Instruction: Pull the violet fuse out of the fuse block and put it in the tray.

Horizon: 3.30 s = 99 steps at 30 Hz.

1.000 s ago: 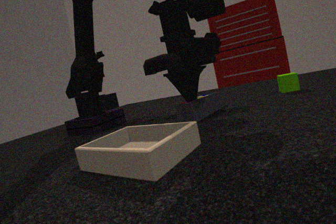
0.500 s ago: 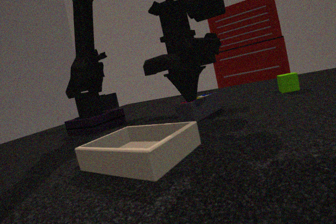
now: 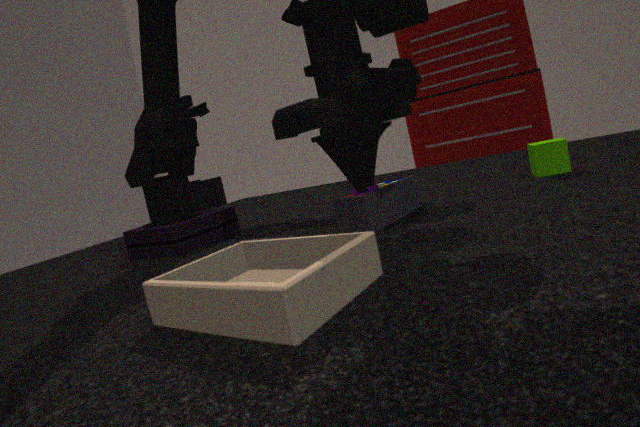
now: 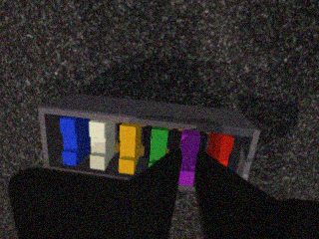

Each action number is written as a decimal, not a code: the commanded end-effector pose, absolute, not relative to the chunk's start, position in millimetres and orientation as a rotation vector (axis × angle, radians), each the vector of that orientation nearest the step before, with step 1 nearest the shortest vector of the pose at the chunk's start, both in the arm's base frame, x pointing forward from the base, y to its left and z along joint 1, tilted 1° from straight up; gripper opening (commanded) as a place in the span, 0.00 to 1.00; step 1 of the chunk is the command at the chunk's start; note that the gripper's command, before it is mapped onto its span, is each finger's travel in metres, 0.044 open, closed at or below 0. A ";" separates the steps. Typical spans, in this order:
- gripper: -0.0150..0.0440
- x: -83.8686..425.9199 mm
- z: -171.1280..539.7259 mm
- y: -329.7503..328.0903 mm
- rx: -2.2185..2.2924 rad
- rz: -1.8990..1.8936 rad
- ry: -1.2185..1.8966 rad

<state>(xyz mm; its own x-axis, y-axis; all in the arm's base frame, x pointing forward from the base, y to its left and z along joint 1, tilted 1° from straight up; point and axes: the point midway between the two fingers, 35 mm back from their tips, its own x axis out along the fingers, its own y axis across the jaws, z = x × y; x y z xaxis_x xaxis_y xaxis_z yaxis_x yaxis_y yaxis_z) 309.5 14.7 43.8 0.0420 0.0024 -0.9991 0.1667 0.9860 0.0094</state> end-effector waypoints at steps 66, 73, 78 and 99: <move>0.25 307.9 80.3 14.6 0.136 -0.132 1.525; 0.25 307.5 91.9 14.6 0.136 -0.132 1.525; 0.25 307.0 99.0 14.6 0.136 -0.132 1.525; 0.25 322.3 101.8 -90.4 0.129 -0.139 1.524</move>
